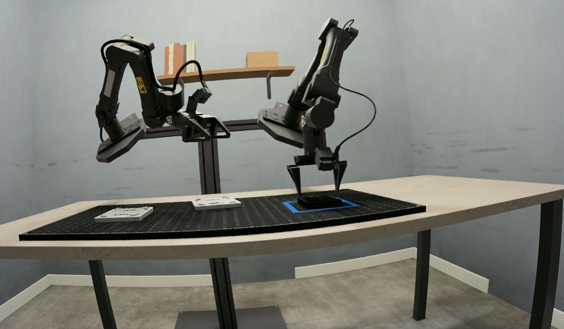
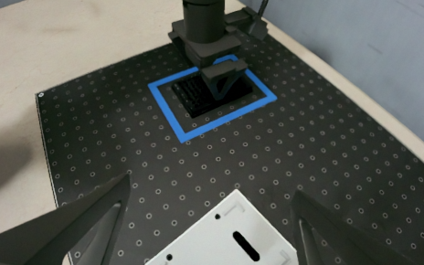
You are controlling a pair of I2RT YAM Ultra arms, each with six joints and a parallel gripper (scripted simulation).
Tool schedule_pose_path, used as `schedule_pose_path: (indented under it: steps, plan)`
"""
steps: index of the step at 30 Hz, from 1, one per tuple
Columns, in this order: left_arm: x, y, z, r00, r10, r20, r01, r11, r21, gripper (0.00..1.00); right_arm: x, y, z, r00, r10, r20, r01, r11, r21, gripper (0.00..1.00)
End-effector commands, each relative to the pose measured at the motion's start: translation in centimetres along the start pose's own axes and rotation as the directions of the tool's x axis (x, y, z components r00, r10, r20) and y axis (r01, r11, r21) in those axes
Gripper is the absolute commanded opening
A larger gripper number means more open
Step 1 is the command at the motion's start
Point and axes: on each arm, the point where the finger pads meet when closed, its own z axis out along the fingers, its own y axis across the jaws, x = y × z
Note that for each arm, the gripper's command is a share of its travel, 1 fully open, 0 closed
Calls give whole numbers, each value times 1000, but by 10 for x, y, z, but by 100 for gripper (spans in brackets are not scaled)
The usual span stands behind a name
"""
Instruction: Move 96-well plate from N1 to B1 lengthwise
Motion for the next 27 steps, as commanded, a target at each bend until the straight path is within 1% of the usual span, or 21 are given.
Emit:
schedule_pose_path:
  steps: [1,4,9,11,12,13,15,20,21,24,26,27]
  plan:
    - [5,-6,-14,1000,13,-8,-13,1000,2,100,-21,5,4,998,6,68,-5,1000,-10,100]
    - [5,-6,-32,1000,13,-8,-13,1000,1,100,-21,5,4,998,6,68,-5,1000,-10,100]
    - [-24,-2,-90,998,-21,56,20,1000,7,100,-21,5,4,998,6,68,-5,1000,-10,100]
    - [-24,-2,-90,998,-21,56,20,1000,7,100,-21,5,4,998,6,68,-5,1000,-10,100]
    - [-27,-1,-101,998,-26,65,25,1000,8,100,-21,5,4,998,6,68,-5,1000,-10,100]
    - [-20,-1,-101,999,-17,47,17,1000,7,100,-21,5,4,998,6,68,-5,1000,-10,100]
    - [-12,-4,-91,1000,-7,14,7,1000,9,100,-21,5,4,998,6,68,-5,1000,-10,100]
    - [-4,-5,-84,1000,6,-2,-6,1000,7,100,-21,5,4,998,6,68,-5,1000,-10,100]
    - [-6,-3,-84,1000,5,5,-5,1000,-2,100,-21,5,4,998,6,68,-5,1000,-10,100]
    - [-24,-3,-91,995,-7,98,7,1000,-1,100,-21,5,4,998,6,68,-5,1000,-10,100]
    - [-31,-1,-94,988,-12,156,13,1000,-6,100,-21,5,4,998,6,68,-5,1000,-10,100]
    - [-31,-1,-94,988,-12,156,13,1000,-6,100,-21,5,4,998,6,68,-5,1000,-10,100]
